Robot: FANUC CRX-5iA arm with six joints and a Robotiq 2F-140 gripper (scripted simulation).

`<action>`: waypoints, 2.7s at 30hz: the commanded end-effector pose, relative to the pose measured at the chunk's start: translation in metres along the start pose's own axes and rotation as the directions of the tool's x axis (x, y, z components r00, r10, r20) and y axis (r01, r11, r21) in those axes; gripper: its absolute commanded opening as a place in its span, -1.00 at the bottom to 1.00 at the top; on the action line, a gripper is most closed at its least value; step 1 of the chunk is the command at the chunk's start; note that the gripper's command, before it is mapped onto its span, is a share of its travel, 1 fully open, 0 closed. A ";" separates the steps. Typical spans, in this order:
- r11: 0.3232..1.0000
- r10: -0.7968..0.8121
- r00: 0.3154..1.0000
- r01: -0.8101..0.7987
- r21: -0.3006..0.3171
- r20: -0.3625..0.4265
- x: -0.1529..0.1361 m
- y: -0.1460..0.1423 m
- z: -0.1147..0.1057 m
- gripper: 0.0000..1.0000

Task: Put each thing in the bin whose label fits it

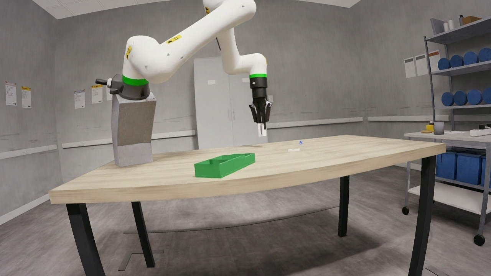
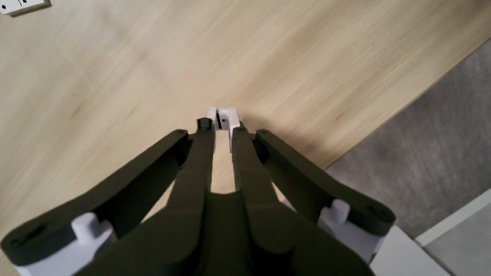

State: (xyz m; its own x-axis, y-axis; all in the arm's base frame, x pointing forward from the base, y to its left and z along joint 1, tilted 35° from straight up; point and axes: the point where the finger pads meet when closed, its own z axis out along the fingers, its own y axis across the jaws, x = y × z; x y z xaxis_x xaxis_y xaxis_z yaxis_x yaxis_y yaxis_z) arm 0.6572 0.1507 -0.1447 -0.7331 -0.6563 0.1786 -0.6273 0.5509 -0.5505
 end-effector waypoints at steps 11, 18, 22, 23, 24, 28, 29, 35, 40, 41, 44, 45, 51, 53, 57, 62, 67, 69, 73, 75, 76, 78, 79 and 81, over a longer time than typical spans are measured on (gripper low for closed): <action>1.000 0.001 1.000 -0.001 0.004 0.009 0.073 -0.026 -0.001 -0.69; 1.000 0.001 1.000 -0.001 0.004 0.009 0.101 -0.036 0.000 -0.69; 1.000 0.001 1.000 -0.001 0.004 0.009 0.124 -0.044 0.000 -0.69; 1.000 0.001 1.000 -0.001 0.004 0.009 0.129 -0.046 0.000 -0.69; 1.000 0.001 1.000 -0.001 0.004 0.009 0.135 -0.048 0.000 -0.69; 1.000 0.001 1.000 -0.001 0.004 0.009 0.158 -0.056 0.000 -0.69; 1.000 0.001 1.000 -0.001 0.004 0.009 0.163 -0.058 0.000 -0.69; 1.000 0.001 1.000 -0.001 0.004 0.009 0.186 -0.066 0.000 -0.69; 1.000 0.001 1.000 -0.001 0.004 0.009 0.214 -0.076 0.000 -0.69; 1.000 0.001 1.000 -0.001 0.004 0.009 0.220 -0.078 0.000 -0.69; 1.000 0.001 1.000 -0.001 0.004 0.009 0.237 -0.084 0.001 -0.69; 1.000 0.001 1.000 -0.001 0.004 0.009 0.242 -0.086 0.001 -0.69; 1.000 0.001 1.000 -0.001 0.004 0.009 0.265 -0.094 0.001 -0.69; 1.000 0.001 1.000 -0.001 0.004 0.009 0.276 -0.098 0.001 -0.69; 1.000 0.001 1.000 -0.001 0.004 0.009 0.299 -0.106 0.001 -0.69; 1.000 0.001 1.000 -0.001 0.004 0.009 0.327 -0.116 0.001 -0.69; 1.000 0.001 1.000 -0.001 0.004 0.009 0.350 -0.124 0.001 -0.69; 1.000 0.001 1.000 -0.001 0.004 0.009 0.356 -0.126 0.001 -0.69; 1.000 0.001 1.000 -0.001 0.004 0.009 0.378 -0.134 0.002 -0.69; 1.000 0.001 1.000 -0.001 0.004 0.009 0.382 -0.135 0.002 -0.69; 0.999 -0.049 0.999 0.049 0.004 0.009 0.388 -0.137 0.002 -0.69; 0.989 -0.149 0.989 0.148 0.005 0.008 0.399 -0.141 0.002 -0.69; 0.984 -0.177 0.984 0.177 0.005 0.008 0.405 -0.143 0.002 -0.69; 0.984 -0.177 0.984 0.177 0.005 0.008 0.416 -0.147 0.002 -0.69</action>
State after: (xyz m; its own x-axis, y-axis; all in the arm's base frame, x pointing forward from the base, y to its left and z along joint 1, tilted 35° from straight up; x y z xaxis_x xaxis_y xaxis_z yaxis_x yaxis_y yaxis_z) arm 0.4552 -0.1870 0.0008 -0.6666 -0.7085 0.2315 -0.6938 0.4763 -0.5402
